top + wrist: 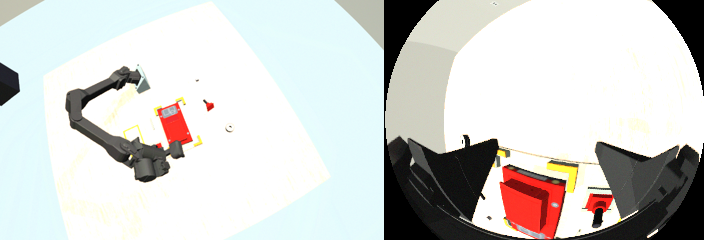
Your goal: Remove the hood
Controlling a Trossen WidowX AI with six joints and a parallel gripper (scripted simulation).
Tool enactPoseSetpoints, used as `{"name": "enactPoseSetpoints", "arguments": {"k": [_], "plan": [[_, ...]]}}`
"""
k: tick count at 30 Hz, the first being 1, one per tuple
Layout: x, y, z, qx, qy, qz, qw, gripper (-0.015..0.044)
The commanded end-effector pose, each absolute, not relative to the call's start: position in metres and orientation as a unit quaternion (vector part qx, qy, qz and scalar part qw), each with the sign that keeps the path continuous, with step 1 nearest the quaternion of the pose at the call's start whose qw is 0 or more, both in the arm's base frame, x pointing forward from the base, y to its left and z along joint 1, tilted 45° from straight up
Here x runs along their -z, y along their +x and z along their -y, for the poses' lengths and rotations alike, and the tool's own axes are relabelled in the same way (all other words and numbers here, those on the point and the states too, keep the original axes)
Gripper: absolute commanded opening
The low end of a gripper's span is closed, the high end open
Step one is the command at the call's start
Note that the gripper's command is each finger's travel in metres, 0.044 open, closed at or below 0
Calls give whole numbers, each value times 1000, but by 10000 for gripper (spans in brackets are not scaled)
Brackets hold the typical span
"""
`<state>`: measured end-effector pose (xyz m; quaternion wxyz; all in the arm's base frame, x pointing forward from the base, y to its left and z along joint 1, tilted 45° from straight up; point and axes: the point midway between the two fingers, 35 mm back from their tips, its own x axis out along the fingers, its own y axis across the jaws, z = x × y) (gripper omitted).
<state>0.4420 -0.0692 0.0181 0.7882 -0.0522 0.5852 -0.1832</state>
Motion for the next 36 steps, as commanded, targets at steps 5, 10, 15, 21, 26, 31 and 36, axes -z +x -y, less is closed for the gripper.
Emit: {"name": "enactPoseSetpoints", "arguments": {"k": [5,10,15,21,26,31,36], "plan": [[5,390,11,274,-79,-658,697,440],[0,354,-29,343,-167,-661,646,440],[-2,349,-33,351,-180,-658,642,440],[-1,349,-33,351,-180,-658,642,440],[1,349,-30,351,-180,-658,642,440],[4,349,-27,351,-180,-658,642,440],[8,349,-24,351,-180,-658,642,440]]}}
